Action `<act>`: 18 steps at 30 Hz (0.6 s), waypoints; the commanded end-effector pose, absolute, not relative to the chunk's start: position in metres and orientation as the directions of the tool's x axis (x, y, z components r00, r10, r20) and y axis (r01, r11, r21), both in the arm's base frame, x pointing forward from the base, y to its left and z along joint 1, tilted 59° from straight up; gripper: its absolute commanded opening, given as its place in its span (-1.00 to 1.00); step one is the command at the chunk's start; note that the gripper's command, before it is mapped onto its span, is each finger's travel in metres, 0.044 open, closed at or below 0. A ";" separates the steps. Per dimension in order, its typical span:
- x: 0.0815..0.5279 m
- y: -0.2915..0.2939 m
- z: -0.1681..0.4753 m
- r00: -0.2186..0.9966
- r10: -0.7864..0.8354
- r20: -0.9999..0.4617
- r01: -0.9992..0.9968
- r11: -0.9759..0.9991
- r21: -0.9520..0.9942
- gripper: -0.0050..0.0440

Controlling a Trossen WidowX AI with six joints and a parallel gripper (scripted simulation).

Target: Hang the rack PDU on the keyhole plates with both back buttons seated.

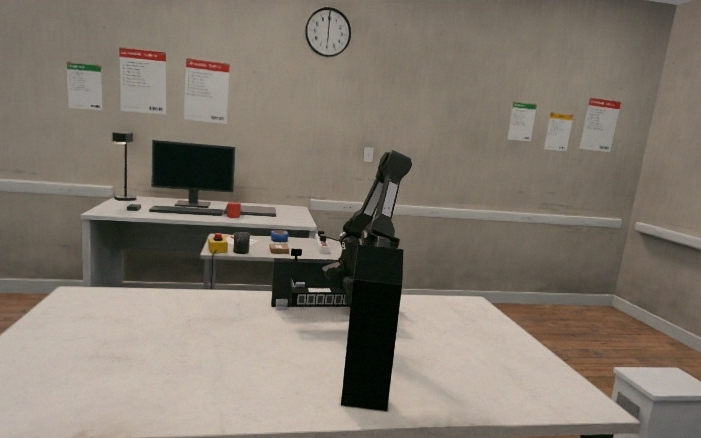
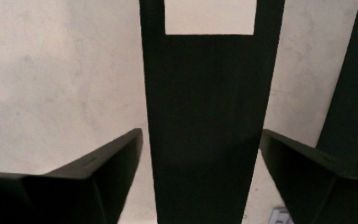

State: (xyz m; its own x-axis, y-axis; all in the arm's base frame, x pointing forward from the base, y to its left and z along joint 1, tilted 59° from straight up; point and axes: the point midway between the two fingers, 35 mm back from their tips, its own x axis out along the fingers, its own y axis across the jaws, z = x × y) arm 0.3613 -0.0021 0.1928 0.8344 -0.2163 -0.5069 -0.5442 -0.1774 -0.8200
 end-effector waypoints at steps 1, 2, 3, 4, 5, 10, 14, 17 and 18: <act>0.361 -0.002 0.200 0.845 -0.215 -0.490 -0.526 -0.175 -0.832 0.87; 0.361 -0.002 0.200 0.845 -0.215 -0.490 -0.526 -0.175 -0.832 0.97; 0.361 -0.002 0.200 0.845 -0.215 -0.490 -0.526 -0.175 -0.832 1.00; 0.361 -0.002 0.200 0.845 -0.215 -0.490 -0.526 -0.175 -0.832 1.00; 0.361 -0.002 0.200 0.845 -0.215 -0.490 -0.526 -0.175 -0.832 1.00; 0.352 0.001 0.209 0.851 -0.215 -0.480 -0.517 -0.171 -0.839 1.00; 0.332 0.006 0.221 0.850 -0.214 -0.480 -0.517 -0.170 -0.839 1.00; 0.325 0.007 0.225 0.850 -0.214 -0.480 -0.517 -0.170 -0.839 1.00; 0.325 0.007 0.225 0.850 -0.214 -0.480 -0.517 -0.170 -0.839 1.00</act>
State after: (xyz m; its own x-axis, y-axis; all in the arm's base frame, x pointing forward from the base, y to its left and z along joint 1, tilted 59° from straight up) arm 0.3348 0.0048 0.2128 0.8407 -0.2146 -0.4972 -0.5341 -0.1770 -0.8267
